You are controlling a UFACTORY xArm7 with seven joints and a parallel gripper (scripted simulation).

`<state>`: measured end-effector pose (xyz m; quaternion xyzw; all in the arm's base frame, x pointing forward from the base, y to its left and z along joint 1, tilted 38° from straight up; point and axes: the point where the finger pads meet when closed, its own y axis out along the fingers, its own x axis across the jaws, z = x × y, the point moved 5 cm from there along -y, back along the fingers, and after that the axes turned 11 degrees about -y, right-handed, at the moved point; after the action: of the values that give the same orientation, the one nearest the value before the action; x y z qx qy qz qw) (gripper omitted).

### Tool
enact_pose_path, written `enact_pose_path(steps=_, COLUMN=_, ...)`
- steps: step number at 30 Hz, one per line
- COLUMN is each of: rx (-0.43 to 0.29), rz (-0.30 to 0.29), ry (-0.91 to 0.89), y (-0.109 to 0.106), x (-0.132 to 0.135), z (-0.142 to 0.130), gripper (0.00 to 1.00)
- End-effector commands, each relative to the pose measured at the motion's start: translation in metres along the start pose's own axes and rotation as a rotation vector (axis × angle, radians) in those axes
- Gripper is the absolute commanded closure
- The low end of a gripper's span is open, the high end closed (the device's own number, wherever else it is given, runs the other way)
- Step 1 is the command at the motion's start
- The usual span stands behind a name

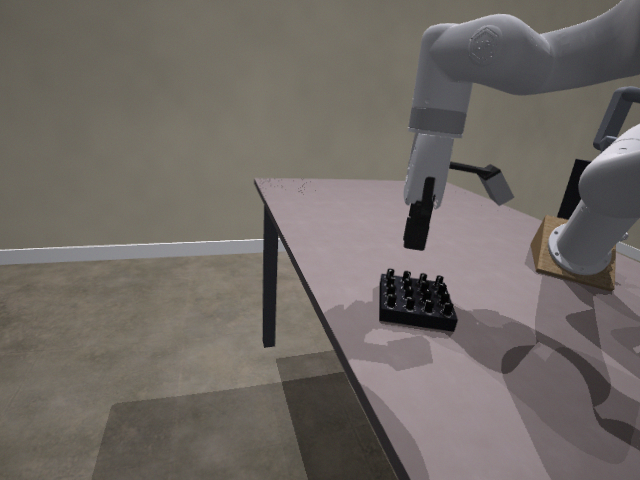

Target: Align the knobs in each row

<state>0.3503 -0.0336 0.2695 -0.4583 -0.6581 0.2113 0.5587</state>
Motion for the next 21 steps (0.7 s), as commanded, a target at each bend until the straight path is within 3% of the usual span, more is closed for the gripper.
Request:
enact_pose_path(steps=1, rx=-0.003, rz=0.0, ry=0.0, y=-0.0011, x=-0.0002, z=-0.0008, gripper=0.81)
enact_pose_path(steps=21, rx=-0.003, rz=0.0, ry=0.0, y=0.003, x=-0.0002, z=-0.0008, gripper=0.81)
